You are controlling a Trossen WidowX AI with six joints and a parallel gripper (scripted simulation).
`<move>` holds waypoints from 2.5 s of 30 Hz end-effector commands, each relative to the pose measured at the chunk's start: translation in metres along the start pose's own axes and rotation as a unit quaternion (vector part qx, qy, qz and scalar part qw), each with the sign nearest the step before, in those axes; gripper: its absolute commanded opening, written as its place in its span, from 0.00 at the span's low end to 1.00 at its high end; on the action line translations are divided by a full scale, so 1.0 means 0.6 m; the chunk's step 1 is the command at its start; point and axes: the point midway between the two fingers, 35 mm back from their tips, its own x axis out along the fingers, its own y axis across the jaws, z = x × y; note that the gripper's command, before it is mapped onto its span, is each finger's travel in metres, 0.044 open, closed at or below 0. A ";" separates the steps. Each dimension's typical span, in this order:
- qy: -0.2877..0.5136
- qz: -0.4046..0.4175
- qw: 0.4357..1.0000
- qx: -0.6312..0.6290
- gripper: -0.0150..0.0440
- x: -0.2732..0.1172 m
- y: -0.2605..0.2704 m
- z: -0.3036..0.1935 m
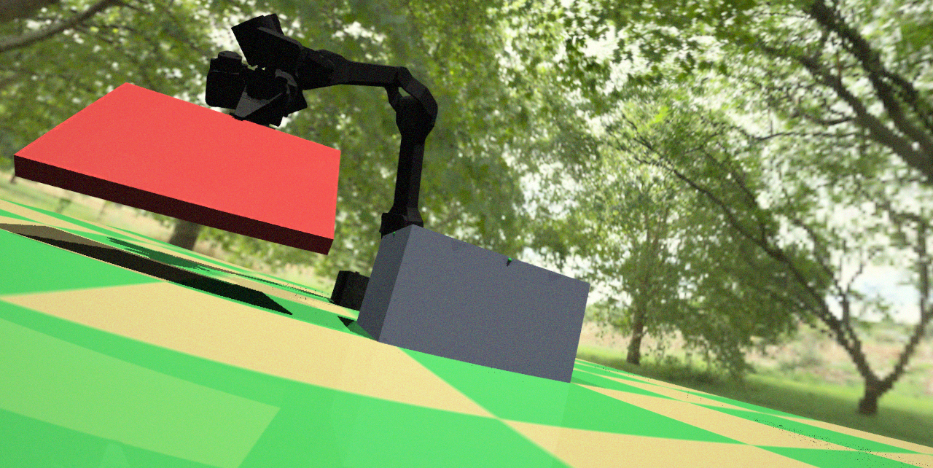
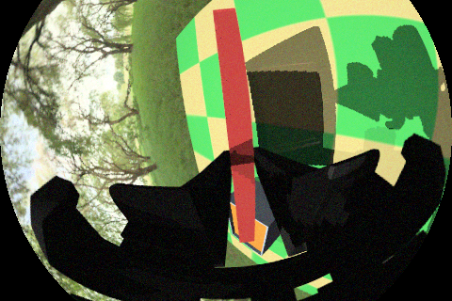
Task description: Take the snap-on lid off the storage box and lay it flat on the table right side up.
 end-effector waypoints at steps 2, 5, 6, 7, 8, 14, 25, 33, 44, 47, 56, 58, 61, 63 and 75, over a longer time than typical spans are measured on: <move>0.001 0.004 1.000 -0.002 0.25 0.004 -0.001 0.000; 0.001 0.004 1.000 -0.002 0.25 0.006 -0.004 0.000; 0.001 0.004 1.000 -0.002 0.25 0.007 -0.005 0.000; 0.001 0.004 1.000 -0.002 0.25 0.008 -0.006 0.000; 0.001 0.004 1.000 -0.002 0.25 0.009 -0.007 0.000; 0.001 0.004 1.000 -0.002 0.25 0.014 -0.014 0.000; 0.001 0.004 1.000 -0.002 0.25 0.023 -0.025 0.000; 0.001 0.004 1.000 -0.002 0.25 0.030 -0.033 0.000; 0.001 0.004 1.000 -0.002 0.25 0.040 -0.044 0.000; 0.001 0.004 1.000 -0.002 0.25 0.043 -0.047 0.000; 0.001 0.004 1.000 -0.002 0.25 0.050 -0.056 0.000; 0.001 0.004 1.000 -0.002 0.25 0.052 -0.059 0.000; 0.001 0.004 1.000 -0.002 0.25 0.055 -0.062 0.000; 0.001 0.004 1.000 -0.002 0.25 0.056 -0.064 0.000; 0.001 0.004 1.000 -0.002 0.25 0.067 -0.076 0.000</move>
